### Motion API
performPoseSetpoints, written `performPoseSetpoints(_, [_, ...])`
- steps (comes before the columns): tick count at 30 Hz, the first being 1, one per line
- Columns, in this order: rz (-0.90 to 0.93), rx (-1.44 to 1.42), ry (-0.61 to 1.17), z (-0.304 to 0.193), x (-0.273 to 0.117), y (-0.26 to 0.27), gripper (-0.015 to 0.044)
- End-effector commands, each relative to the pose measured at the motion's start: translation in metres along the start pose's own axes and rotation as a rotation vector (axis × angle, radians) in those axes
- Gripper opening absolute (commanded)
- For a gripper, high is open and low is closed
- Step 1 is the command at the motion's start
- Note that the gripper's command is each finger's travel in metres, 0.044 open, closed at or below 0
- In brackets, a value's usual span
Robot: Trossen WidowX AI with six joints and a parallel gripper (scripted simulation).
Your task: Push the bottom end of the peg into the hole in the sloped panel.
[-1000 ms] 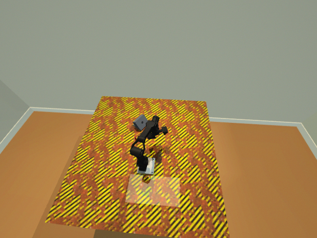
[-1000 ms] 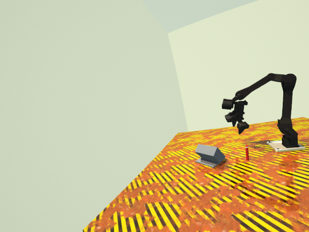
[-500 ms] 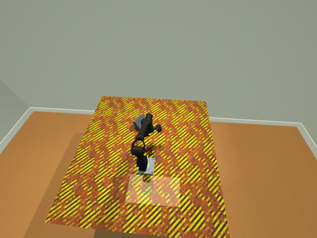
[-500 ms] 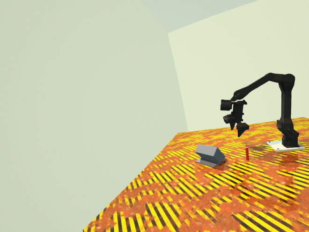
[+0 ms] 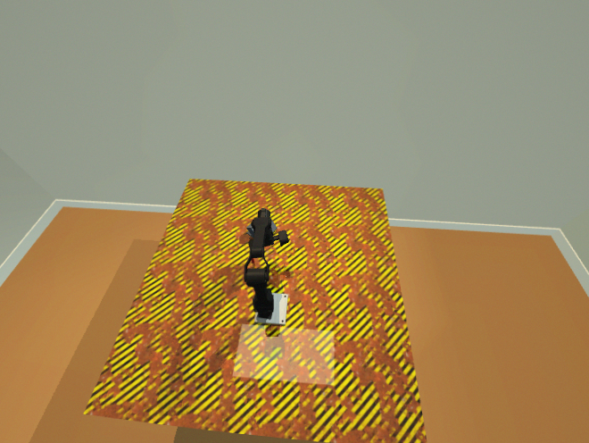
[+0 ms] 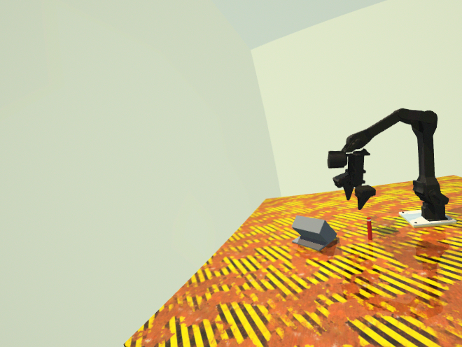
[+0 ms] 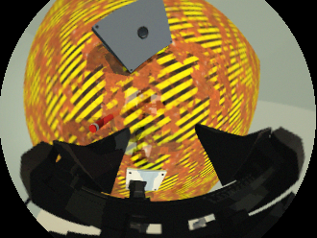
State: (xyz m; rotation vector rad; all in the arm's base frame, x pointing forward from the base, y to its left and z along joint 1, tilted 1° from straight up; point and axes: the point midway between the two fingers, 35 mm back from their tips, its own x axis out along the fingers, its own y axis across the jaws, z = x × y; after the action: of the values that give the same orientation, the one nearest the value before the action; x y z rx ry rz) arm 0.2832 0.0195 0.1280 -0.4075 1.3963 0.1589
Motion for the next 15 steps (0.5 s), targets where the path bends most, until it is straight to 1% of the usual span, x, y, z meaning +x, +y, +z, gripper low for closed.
performPoseSetpoints(1, [0.04, 0.004, 0.009, 0.005, -0.003, 0.019, 0.044])
performPoseSetpoints(15, [0.137, 0.014, 0.059, 0.01, -0.014, 0.077, 0.044])
